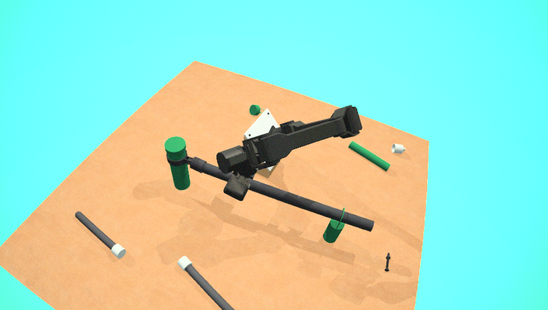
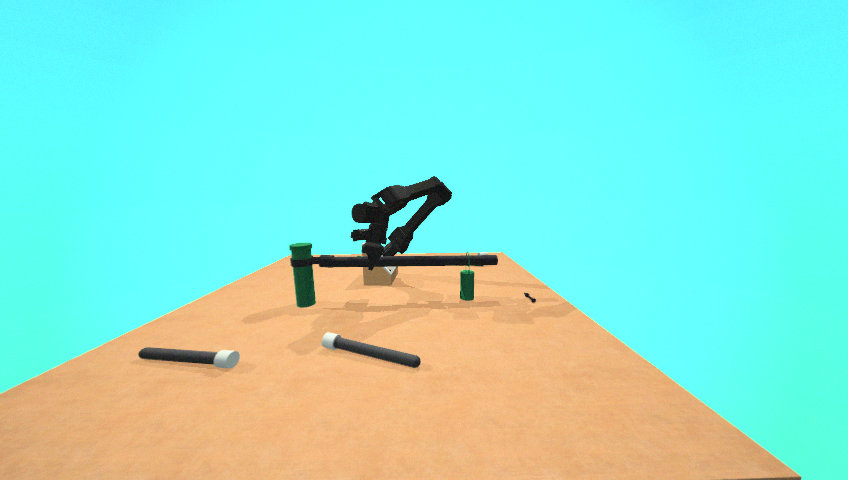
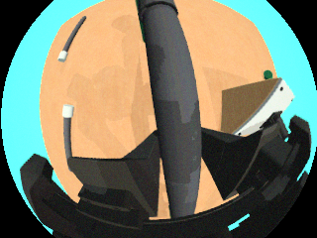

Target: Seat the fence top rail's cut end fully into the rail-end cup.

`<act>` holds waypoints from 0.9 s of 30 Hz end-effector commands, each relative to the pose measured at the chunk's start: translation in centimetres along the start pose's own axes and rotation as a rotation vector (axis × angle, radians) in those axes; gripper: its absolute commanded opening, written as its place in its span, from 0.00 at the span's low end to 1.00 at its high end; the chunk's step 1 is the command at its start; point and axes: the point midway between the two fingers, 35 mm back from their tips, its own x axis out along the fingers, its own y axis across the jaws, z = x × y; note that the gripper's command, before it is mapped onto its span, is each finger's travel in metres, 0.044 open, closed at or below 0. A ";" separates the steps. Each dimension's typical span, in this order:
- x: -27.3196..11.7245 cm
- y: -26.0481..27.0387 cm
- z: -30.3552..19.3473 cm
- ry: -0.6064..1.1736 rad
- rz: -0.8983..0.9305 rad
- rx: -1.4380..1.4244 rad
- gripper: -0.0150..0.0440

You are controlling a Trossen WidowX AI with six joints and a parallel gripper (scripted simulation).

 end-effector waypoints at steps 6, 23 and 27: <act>0.0 0.0 0.0 0.000 0.000 0.000 0.25; -0.3 0.0 1.0 -0.001 0.000 0.000 0.25; -0.5 0.0 1.2 -0.001 0.000 0.000 0.25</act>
